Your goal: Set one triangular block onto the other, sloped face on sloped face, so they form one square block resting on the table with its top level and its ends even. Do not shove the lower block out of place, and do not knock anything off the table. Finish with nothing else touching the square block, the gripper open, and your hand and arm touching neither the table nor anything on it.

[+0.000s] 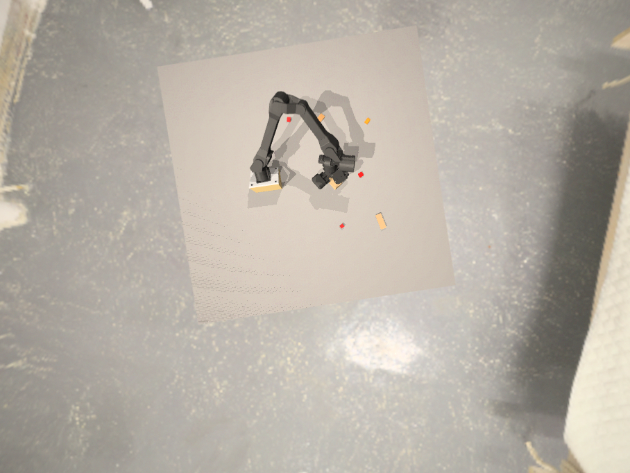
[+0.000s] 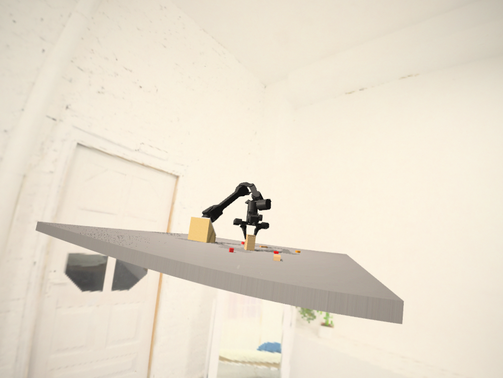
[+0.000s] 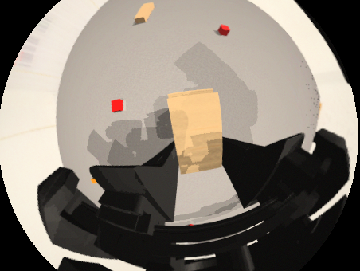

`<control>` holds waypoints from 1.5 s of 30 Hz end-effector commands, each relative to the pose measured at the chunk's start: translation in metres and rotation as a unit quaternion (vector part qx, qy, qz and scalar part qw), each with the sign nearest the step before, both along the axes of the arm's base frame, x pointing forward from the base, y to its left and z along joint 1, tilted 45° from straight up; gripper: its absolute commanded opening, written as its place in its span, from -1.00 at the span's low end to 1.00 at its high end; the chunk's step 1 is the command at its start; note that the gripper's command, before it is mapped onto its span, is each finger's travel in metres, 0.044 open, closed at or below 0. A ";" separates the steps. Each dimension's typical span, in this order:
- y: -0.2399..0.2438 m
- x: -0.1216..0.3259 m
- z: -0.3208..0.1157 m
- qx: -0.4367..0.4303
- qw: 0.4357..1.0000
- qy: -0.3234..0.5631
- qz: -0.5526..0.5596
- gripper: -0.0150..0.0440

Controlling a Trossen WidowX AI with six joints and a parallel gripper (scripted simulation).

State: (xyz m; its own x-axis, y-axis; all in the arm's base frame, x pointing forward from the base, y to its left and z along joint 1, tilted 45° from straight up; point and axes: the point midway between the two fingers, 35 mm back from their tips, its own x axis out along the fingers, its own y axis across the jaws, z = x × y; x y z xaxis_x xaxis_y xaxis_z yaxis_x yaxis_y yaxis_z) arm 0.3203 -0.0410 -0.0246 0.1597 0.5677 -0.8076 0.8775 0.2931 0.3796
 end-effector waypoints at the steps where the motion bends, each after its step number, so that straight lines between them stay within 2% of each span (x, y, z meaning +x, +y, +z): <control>1: 0.001 0.001 -0.003 0.002 1.000 0.001 -0.001 -0.49; 43: 0.003 0.003 -0.008 0.003 1.000 0.003 -0.001 -0.49; 45: 0.003 0.002 -0.008 0.001 1.000 0.002 0.000 -0.31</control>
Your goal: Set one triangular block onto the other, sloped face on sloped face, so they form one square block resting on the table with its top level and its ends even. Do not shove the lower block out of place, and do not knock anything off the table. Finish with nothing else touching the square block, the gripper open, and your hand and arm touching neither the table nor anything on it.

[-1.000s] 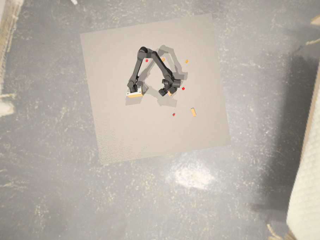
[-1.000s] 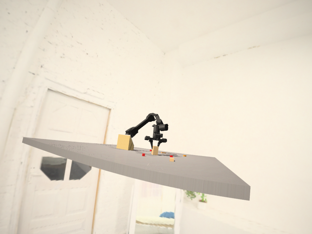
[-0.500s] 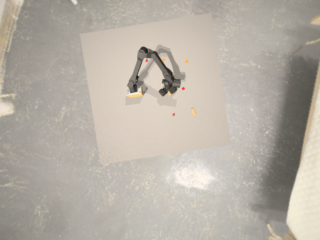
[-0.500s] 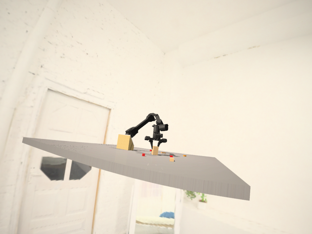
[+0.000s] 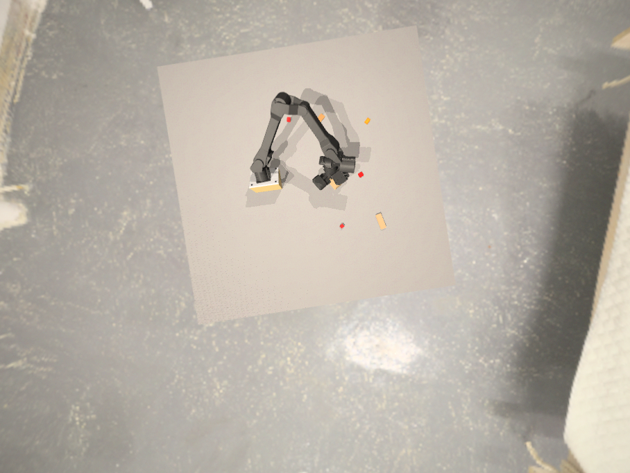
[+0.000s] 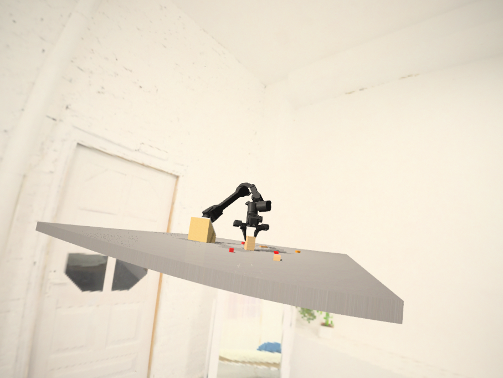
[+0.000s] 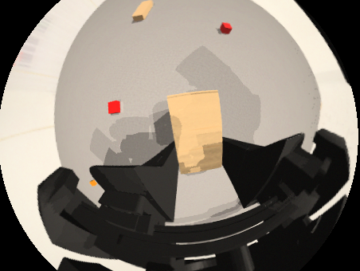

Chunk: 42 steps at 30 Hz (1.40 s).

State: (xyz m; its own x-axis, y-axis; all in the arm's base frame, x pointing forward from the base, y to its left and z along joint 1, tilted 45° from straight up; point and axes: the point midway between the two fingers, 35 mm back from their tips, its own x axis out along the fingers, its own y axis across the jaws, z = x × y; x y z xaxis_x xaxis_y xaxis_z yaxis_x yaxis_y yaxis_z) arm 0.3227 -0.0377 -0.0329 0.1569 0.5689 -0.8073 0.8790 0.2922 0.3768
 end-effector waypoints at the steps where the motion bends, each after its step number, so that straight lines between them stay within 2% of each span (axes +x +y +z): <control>1: 0.000 0.000 0.000 0.000 1.000 0.000 0.000 -0.22; 15: 0.000 0.000 0.000 0.000 1.000 0.000 0.000 1.00; 23: -0.002 0.000 0.002 0.000 1.000 0.000 0.000 1.00; 31: -0.062 -0.016 0.086 -0.002 1.000 0.001 0.000 1.00; 42: -0.064 -0.013 0.084 -0.006 1.000 -0.006 -0.009 1.00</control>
